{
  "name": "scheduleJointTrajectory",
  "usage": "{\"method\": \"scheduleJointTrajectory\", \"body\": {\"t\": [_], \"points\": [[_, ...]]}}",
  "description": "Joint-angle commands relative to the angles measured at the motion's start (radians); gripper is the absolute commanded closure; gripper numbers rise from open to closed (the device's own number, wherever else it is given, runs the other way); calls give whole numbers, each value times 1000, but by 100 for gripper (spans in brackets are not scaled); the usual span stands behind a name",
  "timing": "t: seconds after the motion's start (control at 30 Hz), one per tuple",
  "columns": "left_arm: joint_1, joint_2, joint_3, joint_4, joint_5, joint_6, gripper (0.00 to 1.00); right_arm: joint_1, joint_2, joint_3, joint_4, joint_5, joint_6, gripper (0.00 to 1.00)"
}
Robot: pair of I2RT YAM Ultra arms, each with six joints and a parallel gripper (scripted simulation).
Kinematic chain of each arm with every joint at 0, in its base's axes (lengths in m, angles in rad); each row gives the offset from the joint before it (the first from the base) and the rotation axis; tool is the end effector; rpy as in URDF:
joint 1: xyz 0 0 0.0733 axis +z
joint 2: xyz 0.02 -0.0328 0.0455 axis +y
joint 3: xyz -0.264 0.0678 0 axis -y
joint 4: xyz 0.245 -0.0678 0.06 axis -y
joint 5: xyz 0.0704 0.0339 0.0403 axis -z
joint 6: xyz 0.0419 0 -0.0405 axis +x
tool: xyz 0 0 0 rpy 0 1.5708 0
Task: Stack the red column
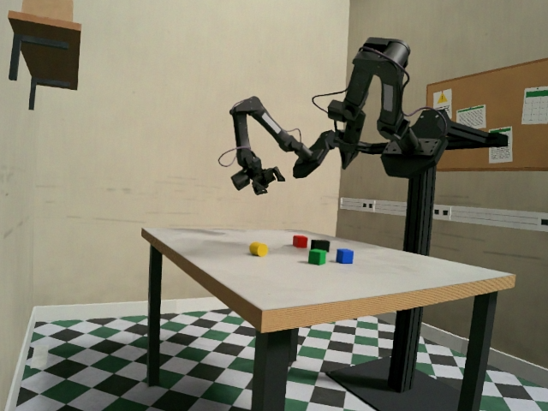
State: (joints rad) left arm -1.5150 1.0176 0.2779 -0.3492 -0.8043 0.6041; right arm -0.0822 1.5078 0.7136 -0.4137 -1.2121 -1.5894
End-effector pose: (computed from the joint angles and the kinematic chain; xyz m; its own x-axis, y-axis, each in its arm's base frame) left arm 0.0395 -0.1467 0.1344 0.3421 0.9395 -0.0189 0.5827 -0.1964 0.7886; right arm 0.2504 0.0198 0.1699 0.3197 -0.3785 -0.8686 -0.9259 0.0697 -0.3712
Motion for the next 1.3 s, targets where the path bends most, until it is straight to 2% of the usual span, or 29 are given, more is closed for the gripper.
{"method": "scheduleJointTrajectory", "body": {"t": [0.0, 0.57, 0.73, 0.87, 1.03, 1.1, 1.13, 1.27], "points": [[-7, -4, 5, -1, 8, 0, 100, 2, -9, 0, 1, -19, -7, 0], [-2, -1, 3, 2, 1, 0, 100, 1, -7, 0, -2, -2, 0, 0], [26, 13, -7, 83, 68, 23, 43, 12, -20, -15, 123, 34, 94, 0], [112, 33, -13, 191, 165, 50, 0, 35, -35, -36, 292, 102, 217, 0], [294, 106, -35, 357, 312, 97, 0, 116, -65, -121, 542, 253, 386, 0], [294, 106, -35, 357, 312, 97, 0, 116, -65, -121, 542, 253, 386, 0], [374, 151, -42, 428, 355, 123, 0, 145, -74, -174, 649, 315, 456, 0], [524, 231, -53, 554, 450, 166, 0, 229, -73, -258, 828, 463, 560, 0]]}}
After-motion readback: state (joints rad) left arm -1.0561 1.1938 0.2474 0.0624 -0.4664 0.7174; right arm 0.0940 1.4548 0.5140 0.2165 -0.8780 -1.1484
